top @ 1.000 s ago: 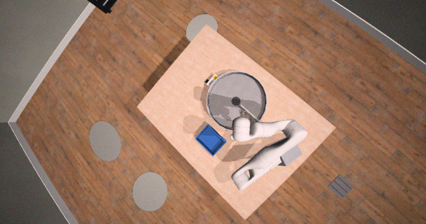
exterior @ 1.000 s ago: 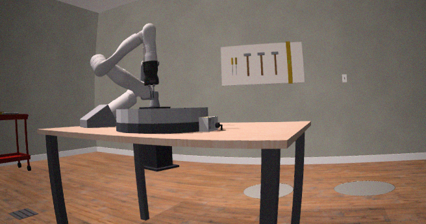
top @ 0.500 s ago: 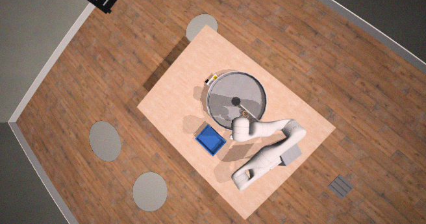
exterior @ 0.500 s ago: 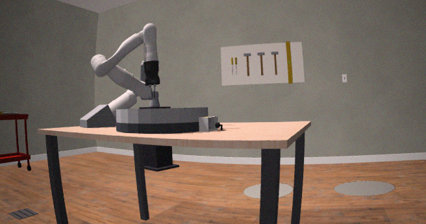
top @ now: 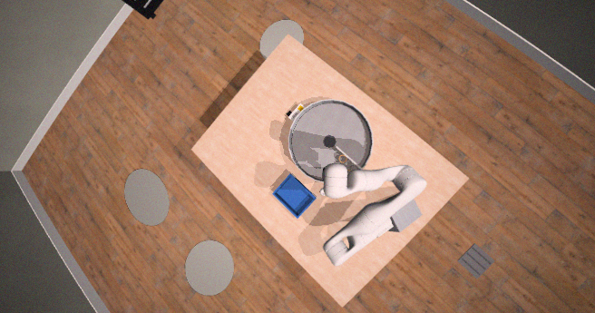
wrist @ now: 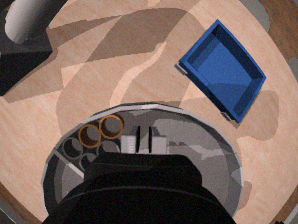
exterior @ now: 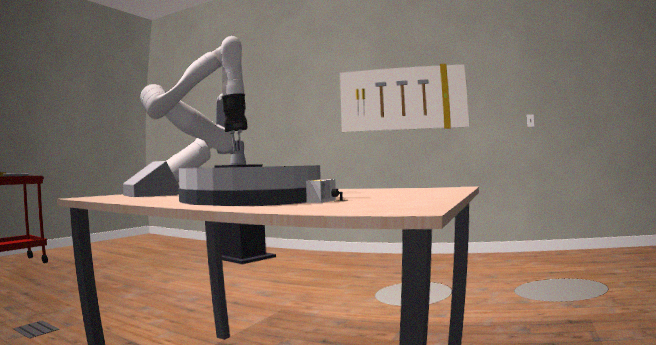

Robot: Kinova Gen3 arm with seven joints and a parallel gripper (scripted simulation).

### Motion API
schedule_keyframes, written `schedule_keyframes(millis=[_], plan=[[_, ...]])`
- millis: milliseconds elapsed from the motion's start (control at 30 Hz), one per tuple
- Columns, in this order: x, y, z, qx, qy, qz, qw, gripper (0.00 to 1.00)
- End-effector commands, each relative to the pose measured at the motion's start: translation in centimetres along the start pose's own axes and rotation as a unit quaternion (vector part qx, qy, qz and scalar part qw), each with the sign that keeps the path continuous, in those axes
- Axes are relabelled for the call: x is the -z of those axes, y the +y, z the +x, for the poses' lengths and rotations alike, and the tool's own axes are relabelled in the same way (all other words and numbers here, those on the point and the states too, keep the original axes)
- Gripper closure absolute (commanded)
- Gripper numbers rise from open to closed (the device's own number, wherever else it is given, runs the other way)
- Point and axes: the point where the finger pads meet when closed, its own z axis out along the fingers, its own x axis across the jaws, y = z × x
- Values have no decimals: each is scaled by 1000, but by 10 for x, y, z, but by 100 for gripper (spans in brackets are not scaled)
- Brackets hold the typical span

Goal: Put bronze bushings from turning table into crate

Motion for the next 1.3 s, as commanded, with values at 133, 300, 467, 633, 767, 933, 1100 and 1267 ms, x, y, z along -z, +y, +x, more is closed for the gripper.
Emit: schedule_keyframes(millis=[133, 300, 467, 633, 767, 933, 1100, 1267], plan=[[-4, -2, -16, 59, -20, 8, 998, 66], [-4, -2, -16, 59, -20, 8, 998, 66], [8, 1, 7, 4, 0, 2, 1000, 66], [43, 6, 26, 4, 0, 2, 1000, 66], [43, 6, 26, 4, 0, 2, 1000, 66], [43, 6, 26, 4, 0, 2, 1000, 66], [70, 10, 46, -7, 9, 2, 1000, 66], [88, 13, 55, -7, 9, 2, 1000, 66]])
